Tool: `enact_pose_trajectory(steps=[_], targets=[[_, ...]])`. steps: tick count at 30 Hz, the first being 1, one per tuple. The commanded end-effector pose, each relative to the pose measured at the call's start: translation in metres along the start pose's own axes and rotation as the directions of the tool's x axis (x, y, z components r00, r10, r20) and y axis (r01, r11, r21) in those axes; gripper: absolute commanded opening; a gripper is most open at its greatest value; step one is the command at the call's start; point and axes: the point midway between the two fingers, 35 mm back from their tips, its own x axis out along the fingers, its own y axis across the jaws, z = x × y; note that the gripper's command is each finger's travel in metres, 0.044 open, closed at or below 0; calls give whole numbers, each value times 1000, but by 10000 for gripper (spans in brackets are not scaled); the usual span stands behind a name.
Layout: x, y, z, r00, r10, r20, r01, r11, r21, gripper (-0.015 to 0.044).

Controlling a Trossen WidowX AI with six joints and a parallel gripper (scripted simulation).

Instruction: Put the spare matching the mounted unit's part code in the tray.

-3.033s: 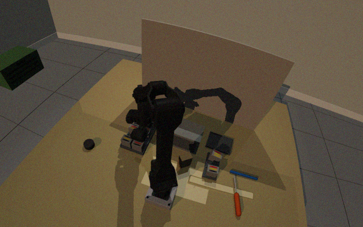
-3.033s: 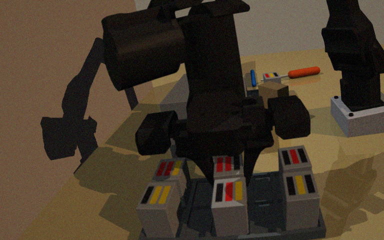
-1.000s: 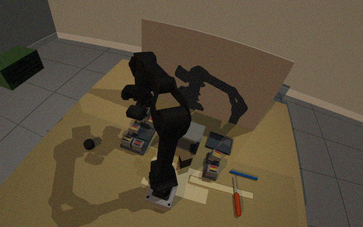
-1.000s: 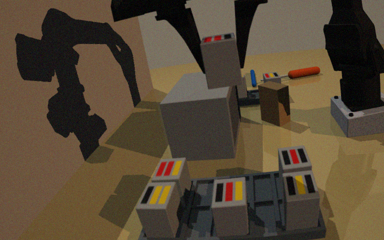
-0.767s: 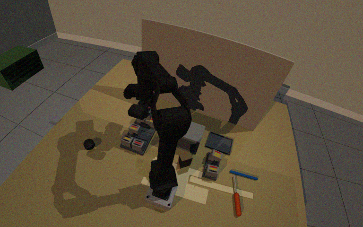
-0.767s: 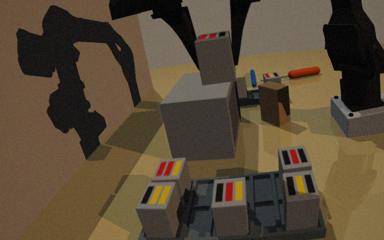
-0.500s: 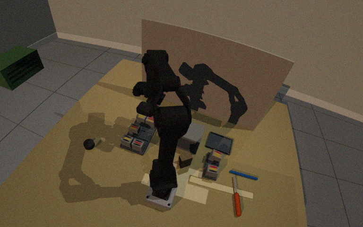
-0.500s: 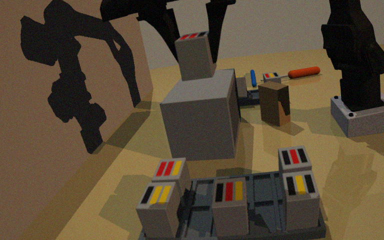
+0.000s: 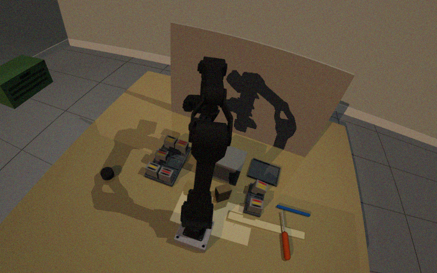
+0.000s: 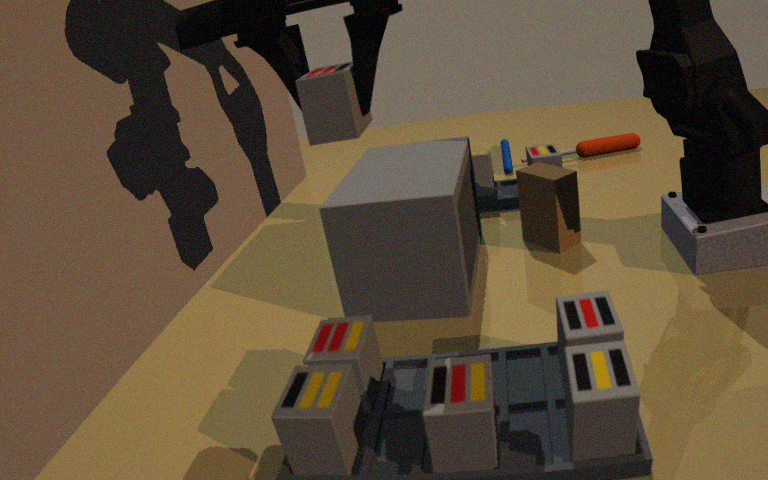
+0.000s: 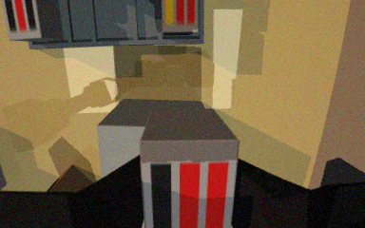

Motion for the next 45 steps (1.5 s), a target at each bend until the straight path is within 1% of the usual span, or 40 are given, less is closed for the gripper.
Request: enact_pose_trajectory(steps=[1,13,24,34,45], targets=[[-1,-11,-14,1000,0,5,0,1000,-5,0],[-1,-36,-74,1000,3,5,-3,1000,-24,0],[-1,-48,-135,1000,2,5,-2,999,-40,0],[-1,-48,-193,1000,-2,2,2,999,-53,0],[-2,-36,-255,1000,-8,-1,8,998,-70,0]])
